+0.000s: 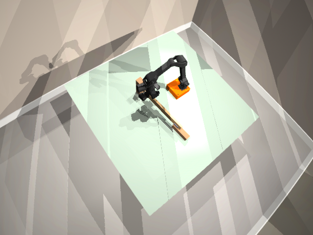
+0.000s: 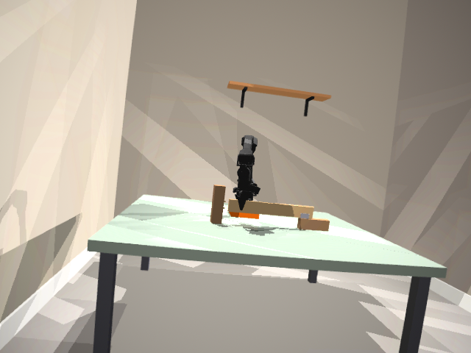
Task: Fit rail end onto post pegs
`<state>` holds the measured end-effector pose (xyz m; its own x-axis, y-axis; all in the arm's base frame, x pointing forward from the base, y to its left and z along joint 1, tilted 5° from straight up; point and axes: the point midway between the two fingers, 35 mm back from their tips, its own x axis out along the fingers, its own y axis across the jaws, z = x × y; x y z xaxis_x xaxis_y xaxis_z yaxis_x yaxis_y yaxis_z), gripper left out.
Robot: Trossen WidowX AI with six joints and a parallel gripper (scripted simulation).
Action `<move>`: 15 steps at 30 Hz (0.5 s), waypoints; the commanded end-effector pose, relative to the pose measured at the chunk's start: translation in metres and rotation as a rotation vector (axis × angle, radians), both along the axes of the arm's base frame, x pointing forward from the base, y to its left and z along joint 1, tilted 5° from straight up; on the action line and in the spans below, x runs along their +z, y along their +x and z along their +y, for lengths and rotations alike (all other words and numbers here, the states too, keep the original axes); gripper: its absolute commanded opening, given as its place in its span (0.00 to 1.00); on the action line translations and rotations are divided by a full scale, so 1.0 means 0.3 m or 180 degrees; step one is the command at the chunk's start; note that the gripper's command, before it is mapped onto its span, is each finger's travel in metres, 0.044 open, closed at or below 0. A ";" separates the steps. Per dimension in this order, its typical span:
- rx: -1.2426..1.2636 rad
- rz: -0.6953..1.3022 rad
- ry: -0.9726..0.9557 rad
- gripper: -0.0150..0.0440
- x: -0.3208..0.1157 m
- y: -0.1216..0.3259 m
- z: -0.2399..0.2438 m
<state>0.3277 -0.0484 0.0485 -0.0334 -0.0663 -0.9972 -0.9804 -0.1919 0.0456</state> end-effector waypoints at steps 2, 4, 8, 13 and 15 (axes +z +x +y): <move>0.0003 -0.0027 -0.0005 0.25 0.009 0.009 -0.008; 0.0003 -0.0027 -0.0005 0.25 0.009 0.010 -0.010; 0.0003 -0.0027 -0.0006 0.25 0.010 0.010 -0.014; 0.0003 -0.0027 -0.0006 0.25 0.009 0.011 -0.019; 0.0003 -0.0027 -0.0006 0.25 0.009 0.011 -0.021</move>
<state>0.3286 -0.0530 0.0492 -0.0327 -0.0662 -0.9973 -0.9804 -0.1917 0.0448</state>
